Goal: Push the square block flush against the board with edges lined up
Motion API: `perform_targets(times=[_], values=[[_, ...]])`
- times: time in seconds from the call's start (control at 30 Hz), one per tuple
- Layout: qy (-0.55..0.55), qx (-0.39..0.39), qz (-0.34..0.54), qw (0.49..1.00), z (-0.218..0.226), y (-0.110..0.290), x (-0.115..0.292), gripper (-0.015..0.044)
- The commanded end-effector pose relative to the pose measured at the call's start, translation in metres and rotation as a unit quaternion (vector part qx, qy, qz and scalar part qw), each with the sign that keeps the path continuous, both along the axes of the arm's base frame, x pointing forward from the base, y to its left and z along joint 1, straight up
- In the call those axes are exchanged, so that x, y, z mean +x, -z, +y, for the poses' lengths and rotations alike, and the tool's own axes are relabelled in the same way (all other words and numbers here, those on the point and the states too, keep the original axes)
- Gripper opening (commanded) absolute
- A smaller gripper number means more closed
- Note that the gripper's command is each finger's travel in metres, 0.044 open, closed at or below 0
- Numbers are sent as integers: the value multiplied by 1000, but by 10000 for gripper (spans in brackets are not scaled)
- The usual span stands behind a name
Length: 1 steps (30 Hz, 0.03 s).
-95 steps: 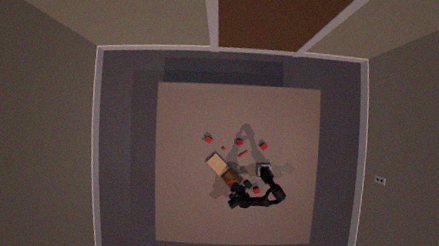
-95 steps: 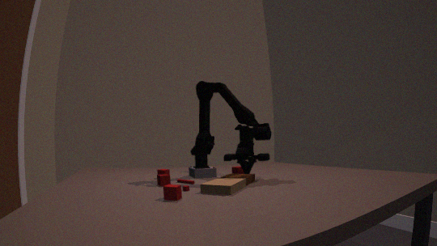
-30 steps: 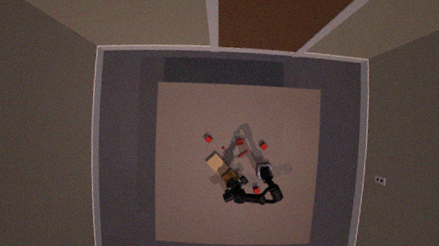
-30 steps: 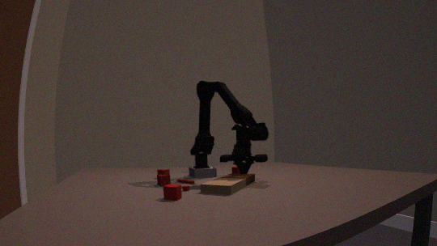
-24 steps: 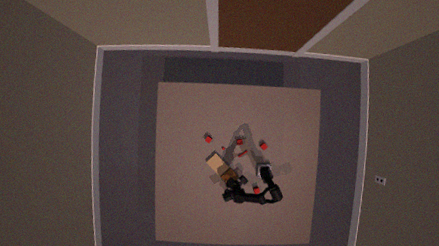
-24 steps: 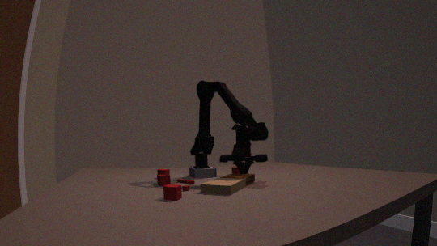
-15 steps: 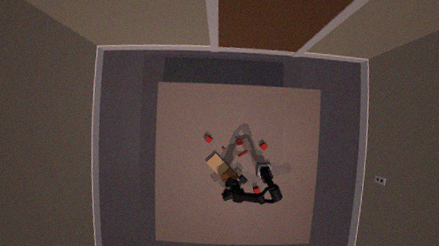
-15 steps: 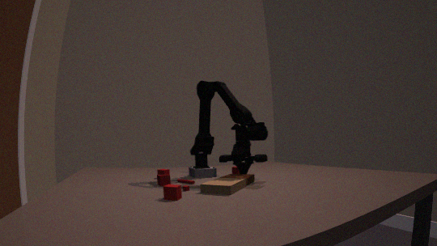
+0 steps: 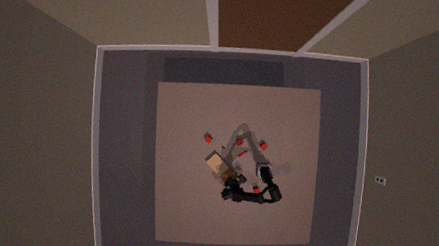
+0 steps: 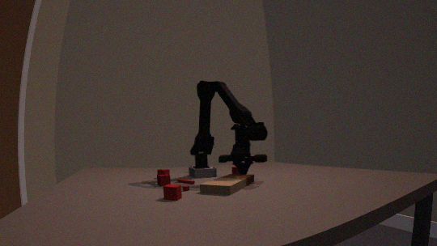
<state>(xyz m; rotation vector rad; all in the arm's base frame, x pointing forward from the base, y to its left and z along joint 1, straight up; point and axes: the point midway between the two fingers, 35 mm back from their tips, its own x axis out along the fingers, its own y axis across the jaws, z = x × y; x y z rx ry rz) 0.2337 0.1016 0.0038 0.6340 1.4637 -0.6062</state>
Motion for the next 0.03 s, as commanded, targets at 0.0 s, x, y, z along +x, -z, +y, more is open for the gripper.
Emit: perform_targets(times=[0.0], values=[[1,-1,-1,1000,4,0,-3,0]])
